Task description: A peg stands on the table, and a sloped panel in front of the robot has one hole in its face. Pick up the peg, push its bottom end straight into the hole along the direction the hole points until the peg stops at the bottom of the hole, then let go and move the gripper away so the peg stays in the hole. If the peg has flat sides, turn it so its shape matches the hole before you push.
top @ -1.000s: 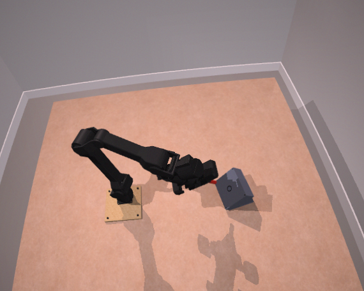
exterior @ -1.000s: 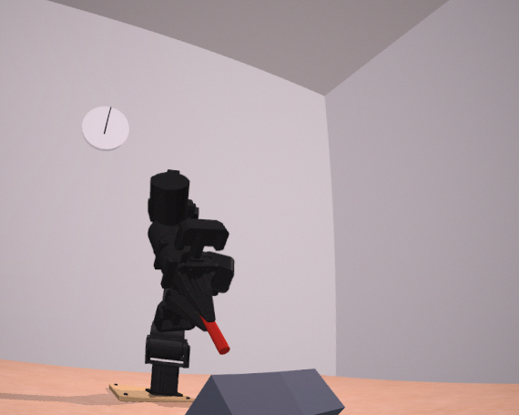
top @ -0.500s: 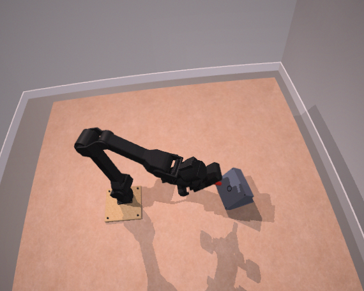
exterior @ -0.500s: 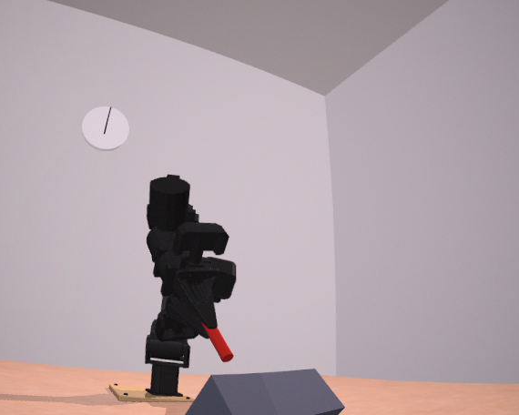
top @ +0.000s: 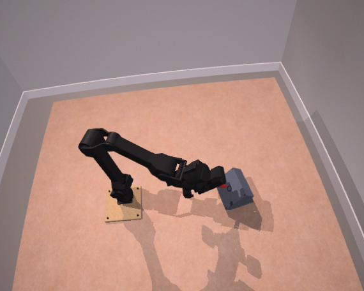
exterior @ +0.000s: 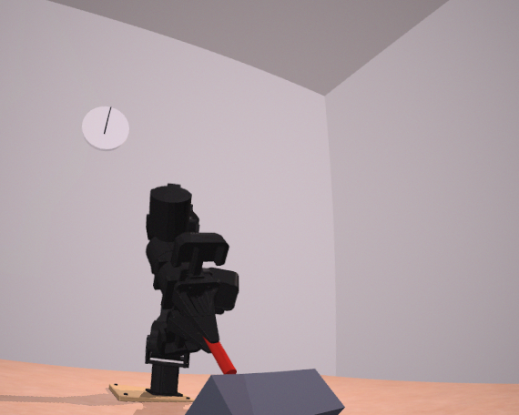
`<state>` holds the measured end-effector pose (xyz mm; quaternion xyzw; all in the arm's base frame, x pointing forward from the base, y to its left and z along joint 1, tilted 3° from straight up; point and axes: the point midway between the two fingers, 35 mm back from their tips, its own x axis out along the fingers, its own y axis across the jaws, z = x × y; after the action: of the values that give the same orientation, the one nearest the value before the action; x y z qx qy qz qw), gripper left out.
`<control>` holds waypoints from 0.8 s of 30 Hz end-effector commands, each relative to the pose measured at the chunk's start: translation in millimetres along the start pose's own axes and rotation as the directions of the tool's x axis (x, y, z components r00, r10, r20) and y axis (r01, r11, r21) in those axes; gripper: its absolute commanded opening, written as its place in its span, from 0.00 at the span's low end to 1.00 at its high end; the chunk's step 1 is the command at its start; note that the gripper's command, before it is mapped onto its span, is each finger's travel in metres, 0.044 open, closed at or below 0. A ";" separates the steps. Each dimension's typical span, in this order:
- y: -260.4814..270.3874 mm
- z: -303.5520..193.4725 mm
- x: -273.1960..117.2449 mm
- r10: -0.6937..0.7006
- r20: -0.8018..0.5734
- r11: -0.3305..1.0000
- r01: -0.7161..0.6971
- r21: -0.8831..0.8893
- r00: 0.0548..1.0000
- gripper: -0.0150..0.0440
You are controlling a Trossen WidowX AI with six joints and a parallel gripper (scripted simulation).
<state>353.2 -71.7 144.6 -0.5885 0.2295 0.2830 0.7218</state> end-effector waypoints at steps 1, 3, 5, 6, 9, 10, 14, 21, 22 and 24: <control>7.7 -2.5 8.5 0.012 -0.004 1.000 -0.012 0.017 1.000 0.25; 7.7 -2.6 8.8 0.012 -0.004 1.000 -0.012 0.017 1.000 0.25; 7.7 -2.6 8.7 0.012 -0.004 1.000 -0.012 0.013 1.000 0.25; 7.7 -2.5 8.7 0.012 -0.004 1.000 -0.012 0.010 1.000 0.25; 7.8 -2.6 8.8 0.012 -0.004 1.000 -0.012 0.001 1.000 0.25; 7.8 -2.6 8.8 0.012 -0.004 1.000 -0.012 0.001 1.000 0.25; 7.6 -2.6 8.8 0.012 -0.004 1.000 -0.012 0.001 1.000 0.25; 6.7 -2.2 12.8 0.012 -0.004 1.000 -0.012 0.003 1.000 0.25; 6.4 -2.1 13.9 0.011 -0.004 1.000 -0.011 0.003 1.000 0.25; 5.9 -1.9 16.4 0.011 -0.004 1.000 -0.011 0.003 1.000 0.25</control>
<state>358.3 -70.8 134.8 -0.5898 0.2298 0.2832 0.7205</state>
